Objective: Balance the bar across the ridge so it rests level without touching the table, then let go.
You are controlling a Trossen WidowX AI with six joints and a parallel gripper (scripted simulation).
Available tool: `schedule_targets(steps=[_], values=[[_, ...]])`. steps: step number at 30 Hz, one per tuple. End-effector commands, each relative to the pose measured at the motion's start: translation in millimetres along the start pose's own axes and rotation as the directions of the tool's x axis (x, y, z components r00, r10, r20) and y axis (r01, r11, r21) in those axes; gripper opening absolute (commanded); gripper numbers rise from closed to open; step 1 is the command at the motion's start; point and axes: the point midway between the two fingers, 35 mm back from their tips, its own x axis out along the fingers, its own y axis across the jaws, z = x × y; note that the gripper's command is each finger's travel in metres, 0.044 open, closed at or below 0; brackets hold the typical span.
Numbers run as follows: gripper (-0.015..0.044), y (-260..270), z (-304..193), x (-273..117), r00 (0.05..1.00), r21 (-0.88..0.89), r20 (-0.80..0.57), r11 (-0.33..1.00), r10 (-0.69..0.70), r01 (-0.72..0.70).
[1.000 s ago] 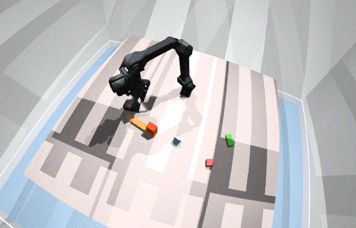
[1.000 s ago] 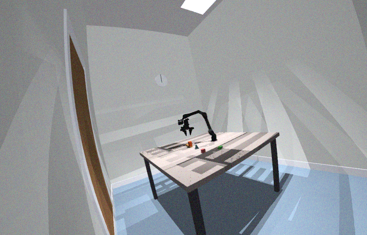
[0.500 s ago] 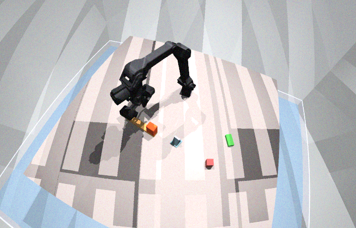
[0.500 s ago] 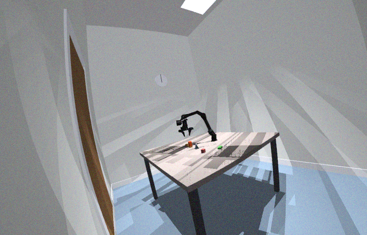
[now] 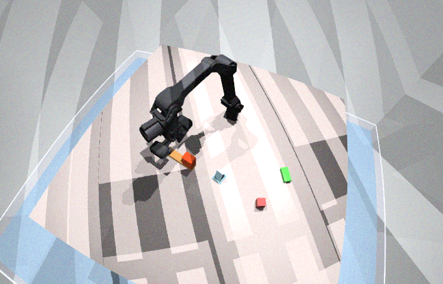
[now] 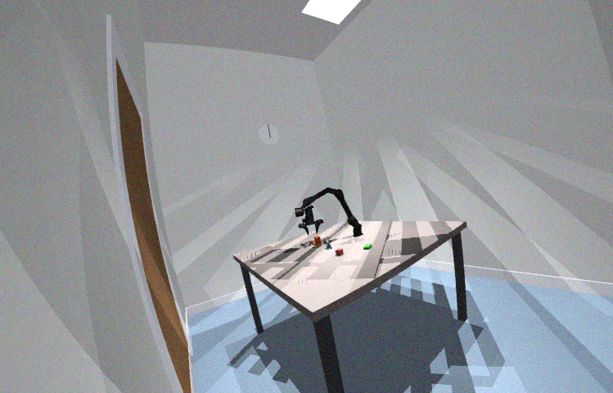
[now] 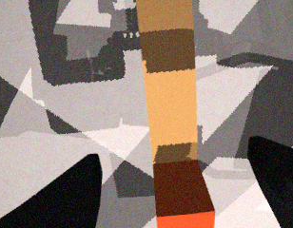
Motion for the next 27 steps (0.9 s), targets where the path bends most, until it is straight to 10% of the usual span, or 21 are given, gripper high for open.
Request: schedule_targets(steps=[1, 27], values=[[0.0315, -2, 0, 26, 1.000, 0.004, 0.002, 1.000, -0.008, 0.008], [0.0315, -6, -1, 74, 1.000, 0.004, 0.002, 1.000, -0.008, 0.008]])
